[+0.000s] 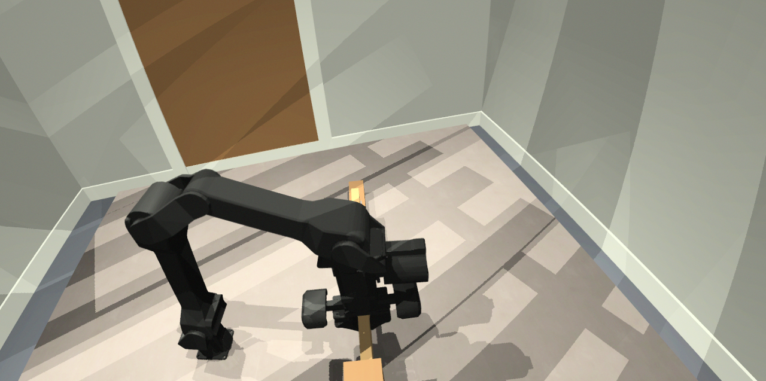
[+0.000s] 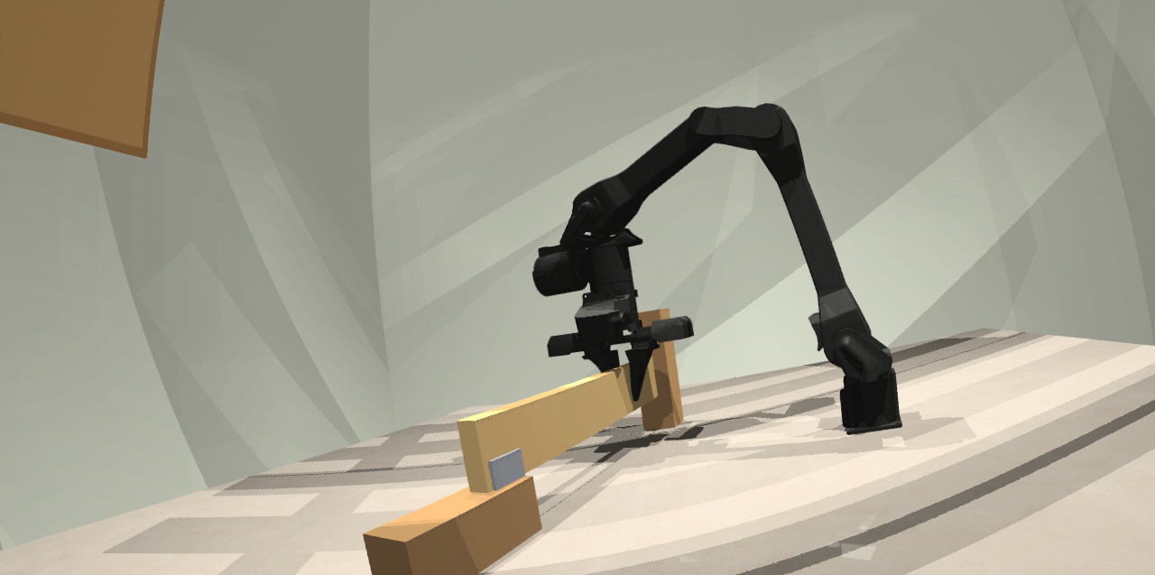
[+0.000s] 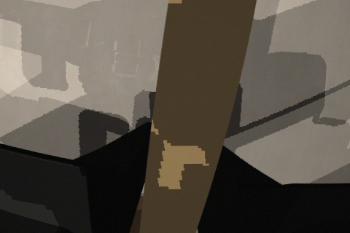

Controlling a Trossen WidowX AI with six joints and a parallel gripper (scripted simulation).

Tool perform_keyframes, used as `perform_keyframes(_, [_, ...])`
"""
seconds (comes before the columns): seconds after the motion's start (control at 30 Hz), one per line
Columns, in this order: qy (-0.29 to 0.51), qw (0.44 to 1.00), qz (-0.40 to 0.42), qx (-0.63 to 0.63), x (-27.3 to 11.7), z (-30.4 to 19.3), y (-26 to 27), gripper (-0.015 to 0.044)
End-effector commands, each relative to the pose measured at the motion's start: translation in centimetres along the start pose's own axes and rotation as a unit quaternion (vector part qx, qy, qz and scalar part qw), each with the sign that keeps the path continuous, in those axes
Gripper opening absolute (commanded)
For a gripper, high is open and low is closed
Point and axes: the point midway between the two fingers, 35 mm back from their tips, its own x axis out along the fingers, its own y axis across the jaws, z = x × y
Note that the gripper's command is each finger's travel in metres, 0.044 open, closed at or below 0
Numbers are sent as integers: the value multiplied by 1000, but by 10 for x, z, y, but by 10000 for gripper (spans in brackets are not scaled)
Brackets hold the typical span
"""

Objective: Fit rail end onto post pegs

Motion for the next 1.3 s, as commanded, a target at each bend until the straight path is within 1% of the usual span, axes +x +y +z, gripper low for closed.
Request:
perform_keyframes(0.0, [4,1000,-2,2,0,0,0,0])
perform_keyframes(1.27, [4,1000,-2,2,-4,1,0,0])
